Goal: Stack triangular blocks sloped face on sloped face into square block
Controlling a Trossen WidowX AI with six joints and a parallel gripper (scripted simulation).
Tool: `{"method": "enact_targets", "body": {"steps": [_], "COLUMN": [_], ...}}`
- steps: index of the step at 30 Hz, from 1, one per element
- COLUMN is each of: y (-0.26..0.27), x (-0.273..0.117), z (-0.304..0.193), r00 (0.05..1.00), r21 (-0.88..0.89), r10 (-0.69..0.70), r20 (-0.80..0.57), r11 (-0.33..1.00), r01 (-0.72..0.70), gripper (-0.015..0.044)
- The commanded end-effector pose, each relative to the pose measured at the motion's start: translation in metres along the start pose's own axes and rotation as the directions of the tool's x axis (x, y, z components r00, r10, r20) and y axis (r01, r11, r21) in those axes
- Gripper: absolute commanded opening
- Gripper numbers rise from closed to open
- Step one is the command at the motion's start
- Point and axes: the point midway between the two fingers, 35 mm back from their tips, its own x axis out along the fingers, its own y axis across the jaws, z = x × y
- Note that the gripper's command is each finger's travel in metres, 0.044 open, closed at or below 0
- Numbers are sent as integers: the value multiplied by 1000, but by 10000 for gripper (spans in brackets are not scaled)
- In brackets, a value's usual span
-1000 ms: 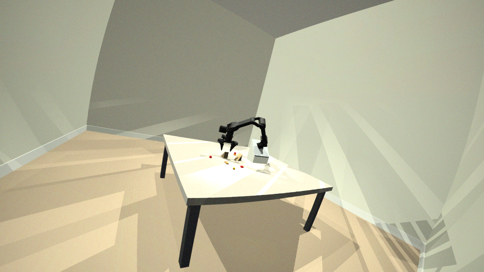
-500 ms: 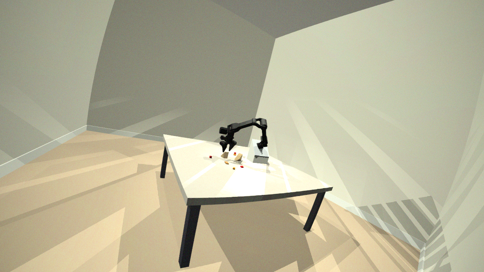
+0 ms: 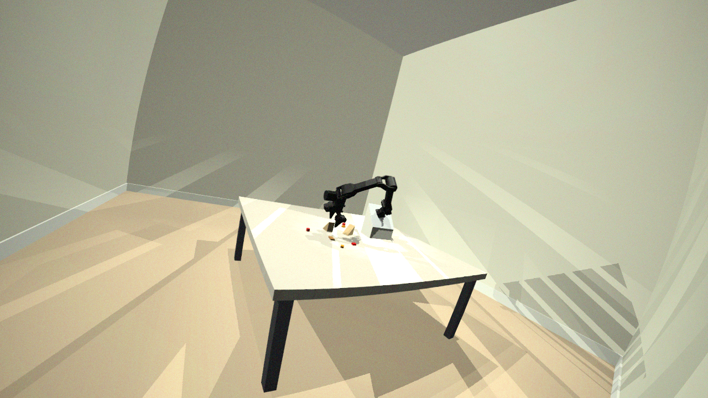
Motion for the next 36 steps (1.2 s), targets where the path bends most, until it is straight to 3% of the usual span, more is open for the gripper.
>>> {"method": "enact_targets", "body": {"steps": [1,10,36], "y": [27,41,38], "x": [-26,-39,-30], "z": [-2,-4,-1], "r00": [970,933,932], "r21": [-837,-994,-994], "r10": [-237,-344,-345], "r20": [60,109,110], "r11": [517,-37,-46], "r01": [178,103,100], "gripper": [440,440,440]}}
